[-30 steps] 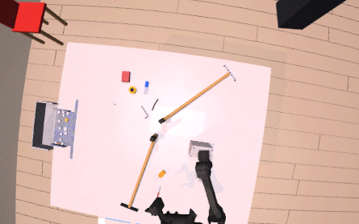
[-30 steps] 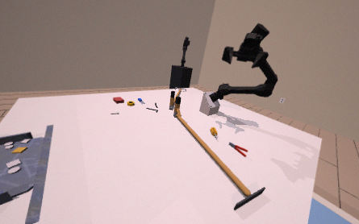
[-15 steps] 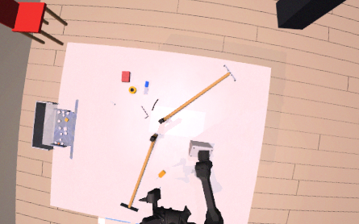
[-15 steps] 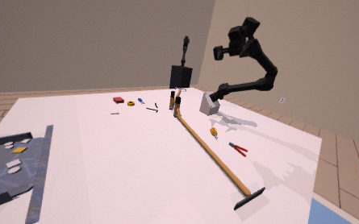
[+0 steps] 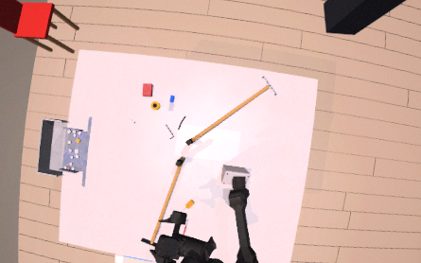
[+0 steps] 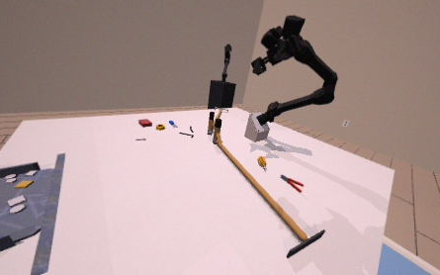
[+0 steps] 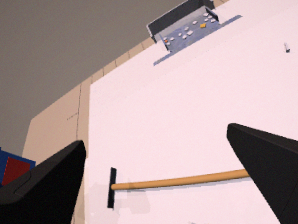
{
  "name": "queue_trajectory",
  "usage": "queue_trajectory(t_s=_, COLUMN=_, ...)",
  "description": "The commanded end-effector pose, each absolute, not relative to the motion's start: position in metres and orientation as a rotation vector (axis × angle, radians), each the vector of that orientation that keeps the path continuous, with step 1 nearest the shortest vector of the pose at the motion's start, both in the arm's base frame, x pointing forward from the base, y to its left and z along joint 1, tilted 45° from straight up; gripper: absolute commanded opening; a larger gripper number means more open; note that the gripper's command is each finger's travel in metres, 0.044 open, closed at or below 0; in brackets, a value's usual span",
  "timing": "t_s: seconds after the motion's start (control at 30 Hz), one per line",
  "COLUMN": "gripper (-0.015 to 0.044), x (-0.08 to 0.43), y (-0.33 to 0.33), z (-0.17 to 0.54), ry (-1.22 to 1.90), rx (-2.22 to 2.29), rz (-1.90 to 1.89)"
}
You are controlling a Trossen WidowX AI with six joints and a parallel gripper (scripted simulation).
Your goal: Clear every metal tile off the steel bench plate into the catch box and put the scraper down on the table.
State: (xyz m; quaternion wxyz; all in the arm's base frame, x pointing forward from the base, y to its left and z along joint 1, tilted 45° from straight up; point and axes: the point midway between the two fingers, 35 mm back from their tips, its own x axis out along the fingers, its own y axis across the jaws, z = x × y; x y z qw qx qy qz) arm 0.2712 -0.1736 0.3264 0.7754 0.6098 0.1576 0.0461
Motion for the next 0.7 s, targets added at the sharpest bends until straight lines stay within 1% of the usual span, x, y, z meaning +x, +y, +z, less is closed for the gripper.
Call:
queue_trajectory(t_s=0.0, gripper=0.044, x=0.279, y=-0.185, z=0.319, ry=0.369, rx=1.418, rz=0.045)
queue_trajectory(t_s=0.67, gripper=0.044, x=0.306, y=-0.228, z=0.268, ry=0.492, rx=1.84, rz=-0.237)
